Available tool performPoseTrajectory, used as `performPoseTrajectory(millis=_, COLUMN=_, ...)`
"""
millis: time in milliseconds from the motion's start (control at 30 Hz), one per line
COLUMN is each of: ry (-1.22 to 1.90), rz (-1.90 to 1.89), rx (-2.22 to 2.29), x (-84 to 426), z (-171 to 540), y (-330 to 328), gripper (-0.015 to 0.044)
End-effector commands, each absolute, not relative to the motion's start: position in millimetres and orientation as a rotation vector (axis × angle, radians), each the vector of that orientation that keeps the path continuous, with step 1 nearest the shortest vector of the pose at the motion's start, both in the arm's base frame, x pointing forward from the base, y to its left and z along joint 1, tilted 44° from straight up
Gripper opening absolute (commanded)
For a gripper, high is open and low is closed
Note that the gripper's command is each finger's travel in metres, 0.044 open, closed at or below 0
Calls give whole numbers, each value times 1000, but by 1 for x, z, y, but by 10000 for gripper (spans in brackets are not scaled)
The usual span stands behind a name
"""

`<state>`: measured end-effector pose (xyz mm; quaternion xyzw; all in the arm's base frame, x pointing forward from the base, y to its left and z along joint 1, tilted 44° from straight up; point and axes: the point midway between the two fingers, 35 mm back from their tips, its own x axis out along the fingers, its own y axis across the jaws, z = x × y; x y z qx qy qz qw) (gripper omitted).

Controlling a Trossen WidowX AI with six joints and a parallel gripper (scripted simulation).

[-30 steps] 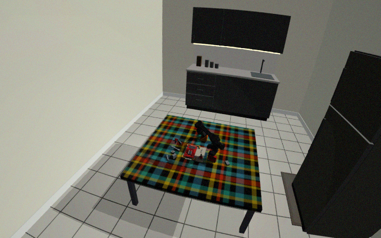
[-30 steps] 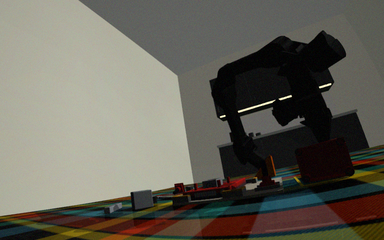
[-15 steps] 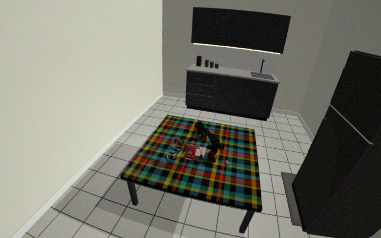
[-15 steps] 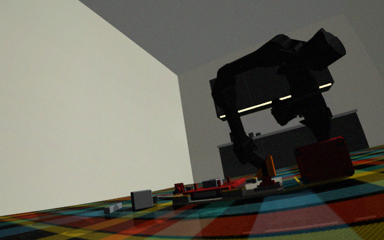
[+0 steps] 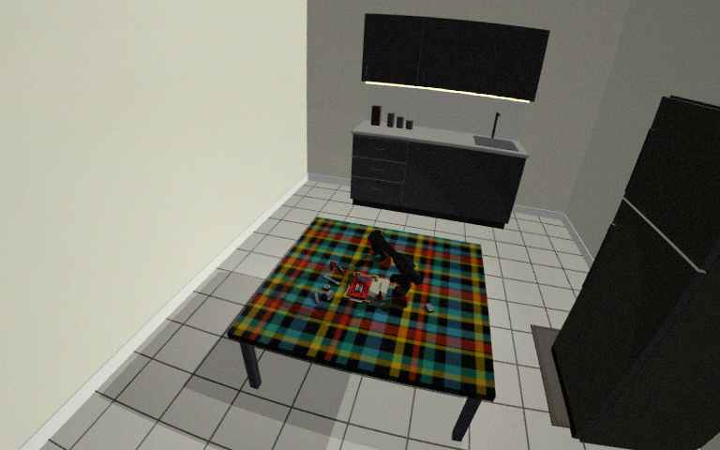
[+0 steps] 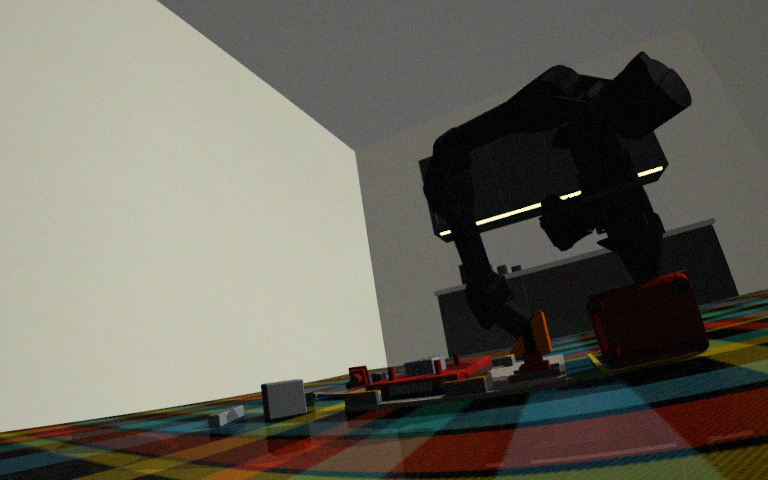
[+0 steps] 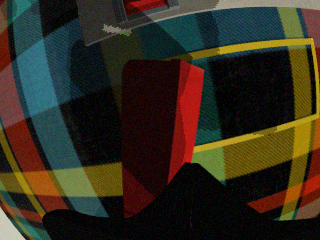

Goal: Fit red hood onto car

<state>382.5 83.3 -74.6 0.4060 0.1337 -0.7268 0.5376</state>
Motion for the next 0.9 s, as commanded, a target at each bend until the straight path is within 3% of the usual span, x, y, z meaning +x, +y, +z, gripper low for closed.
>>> performPoseTrajectory(millis=0, ry=320, rz=-1725, rx=961, x=386, z=-74, y=83, gripper=0)
performPoseTrajectory(millis=867, ry=321, rz=-1721, rx=962, x=398, z=-66, y=83, gripper=0)
